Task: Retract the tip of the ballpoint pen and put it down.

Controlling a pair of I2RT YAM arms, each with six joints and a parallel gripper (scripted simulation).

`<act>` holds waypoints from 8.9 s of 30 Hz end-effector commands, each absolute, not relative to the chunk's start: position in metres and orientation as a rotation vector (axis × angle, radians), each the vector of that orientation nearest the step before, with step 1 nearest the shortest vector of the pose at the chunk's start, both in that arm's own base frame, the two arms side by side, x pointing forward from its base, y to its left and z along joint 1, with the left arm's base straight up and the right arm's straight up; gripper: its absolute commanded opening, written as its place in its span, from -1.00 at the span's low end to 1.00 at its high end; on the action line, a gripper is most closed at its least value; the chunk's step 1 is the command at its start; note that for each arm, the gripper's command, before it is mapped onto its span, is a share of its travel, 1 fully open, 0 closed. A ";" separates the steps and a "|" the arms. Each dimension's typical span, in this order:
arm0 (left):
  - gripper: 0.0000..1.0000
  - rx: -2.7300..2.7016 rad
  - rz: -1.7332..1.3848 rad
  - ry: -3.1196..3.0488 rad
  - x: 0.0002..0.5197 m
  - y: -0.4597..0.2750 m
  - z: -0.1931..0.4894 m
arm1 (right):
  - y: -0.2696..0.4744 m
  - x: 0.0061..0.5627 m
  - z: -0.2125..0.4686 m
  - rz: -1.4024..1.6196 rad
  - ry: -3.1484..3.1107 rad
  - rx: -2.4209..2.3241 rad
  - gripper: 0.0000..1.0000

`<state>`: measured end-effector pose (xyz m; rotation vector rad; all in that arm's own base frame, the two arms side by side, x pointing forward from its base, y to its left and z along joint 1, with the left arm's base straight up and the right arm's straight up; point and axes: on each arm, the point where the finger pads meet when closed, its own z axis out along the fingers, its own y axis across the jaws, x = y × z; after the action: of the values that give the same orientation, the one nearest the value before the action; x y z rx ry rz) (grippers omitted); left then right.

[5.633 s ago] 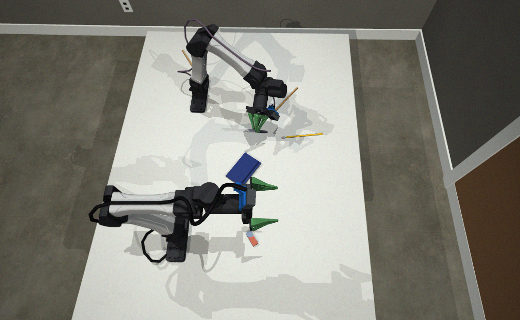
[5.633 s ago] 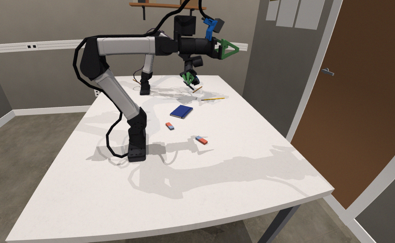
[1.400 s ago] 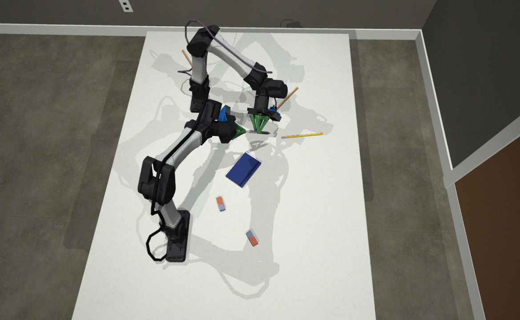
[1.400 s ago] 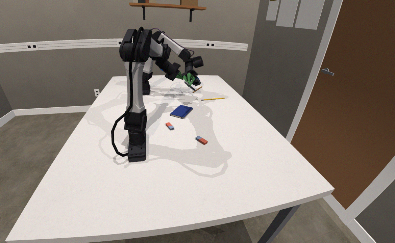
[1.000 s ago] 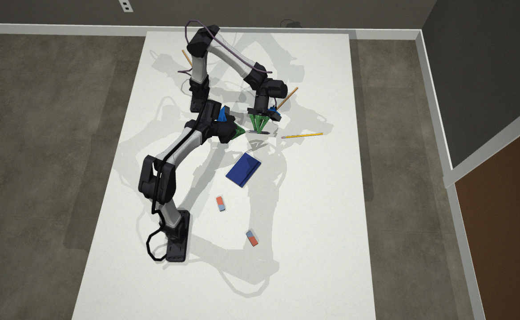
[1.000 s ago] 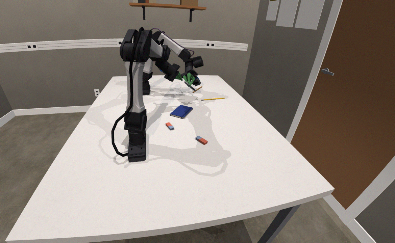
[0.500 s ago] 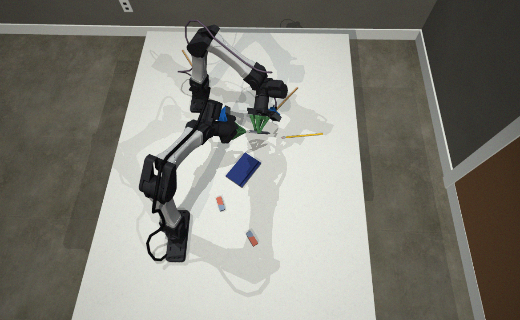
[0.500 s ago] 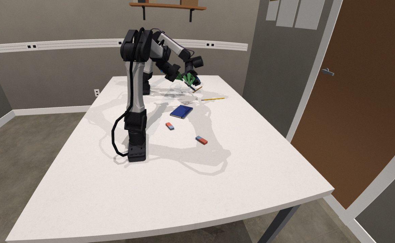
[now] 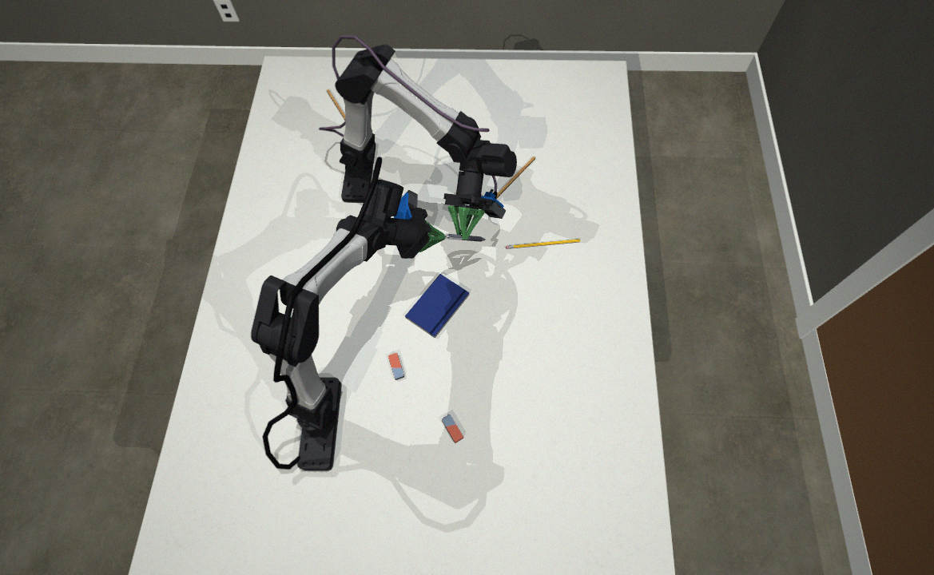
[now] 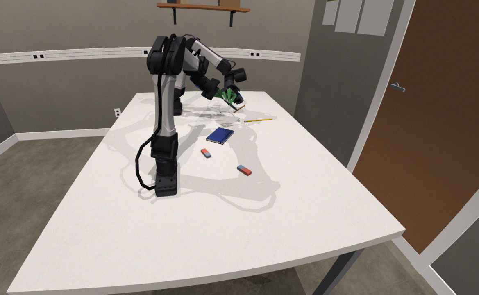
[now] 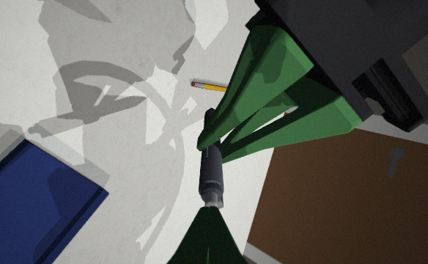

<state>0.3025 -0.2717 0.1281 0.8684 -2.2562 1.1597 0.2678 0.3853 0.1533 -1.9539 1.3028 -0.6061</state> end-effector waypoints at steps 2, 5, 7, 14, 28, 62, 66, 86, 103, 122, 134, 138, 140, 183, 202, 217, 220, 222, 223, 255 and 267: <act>-0.75 0.844 1.155 -2.239 0.299 -0.276 0.125 | 0.387 0.272 0.146 -0.605 1.299 -1.958 -0.98; -0.75 0.844 1.155 -2.239 0.299 -0.276 0.125 | 0.387 0.273 0.145 -0.606 1.300 -1.959 -0.98; -0.75 0.844 1.155 -2.239 0.299 -0.276 0.125 | 0.389 0.272 0.145 -0.603 1.294 -1.960 -0.98; -0.75 0.844 1.155 -2.239 0.299 -0.276 0.125 | 0.389 0.277 0.145 -0.605 1.299 -1.953 -0.98; -0.75 0.845 1.154 -2.239 0.299 -0.276 0.125 | 0.394 0.282 0.149 -0.600 1.296 -1.936 -0.98; -0.75 0.848 1.165 -2.242 0.300 -0.274 0.128 | 0.378 0.260 0.159 -0.610 1.303 -1.950 -0.98; -0.75 0.848 1.165 -2.242 0.300 -0.274 0.128 | 0.377 0.255 0.166 -0.607 1.301 -1.945 -0.98; -0.75 0.868 1.157 -2.259 0.304 -0.271 0.125 | 0.373 0.245 0.176 -0.605 1.301 -1.943 -0.98; -0.75 1.169 0.554 -2.693 0.322 -0.194 0.056 | 0.328 0.314 0.218 -0.375 1.590 -1.501 -0.98; -0.75 1.218 -0.092 -2.944 0.320 -0.114 0.036 | 0.248 0.371 0.268 -0.222 1.747 -1.029 -0.98; -0.75 1.247 0.048 -2.889 0.316 -0.124 0.029 | 0.175 0.396 0.311 -0.121 1.766 -0.667 -0.98; -0.75 1.251 0.045 -2.887 0.317 -0.124 0.030 | 0.156 0.399 0.321 -0.095 1.757 -0.582 -0.98; -0.75 1.237 0.033 -2.907 0.317 -0.123 0.024 | 0.151 0.401 0.321 -0.088 1.761 -0.558 -0.98; -0.49 1.245 0.061 -2.941 0.328 -0.124 0.014 | 0.002 0.379 0.409 0.012 1.555 0.001 -0.98; -0.49 1.260 0.046 -2.923 0.318 -0.120 0.045 | 0.002 0.379 0.409 0.012 1.555 0.001 -0.98; -0.49 1.262 0.066 -2.937 0.323 -0.121 0.084 | 0.002 0.379 0.409 0.012 1.555 0.001 -0.98; -0.49 1.261 0.062 -2.934 0.315 -0.118 0.078 | 0.002 0.379 0.409 0.012 1.555 0.001 -0.98; -0.49 1.259 0.051 -2.928 0.316 -0.118 0.081 | 0.002 0.379 0.409 0.012 1.555 0.001 -0.98; -0.49 1.259 0.051 -2.928 0.316 -0.118 0.081 | 0.002 0.379 0.409 0.012 1.555 0.001 -0.98; -0.49 0.686 0.664 -3.833 0.410 -0.075 0.220 | 0.002 0.379 0.409 0.012 1.555 0.001 -0.98; -0.49 0.446 0.640 -4.184 0.414 -0.048 0.291 | 0.002 0.379 0.409 0.012 1.555 0.001 -0.98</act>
<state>0.4075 -0.0575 0.2451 0.5795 -3.9818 0.5903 0.3787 0.0003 0.4028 -0.0019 1.5649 0.0027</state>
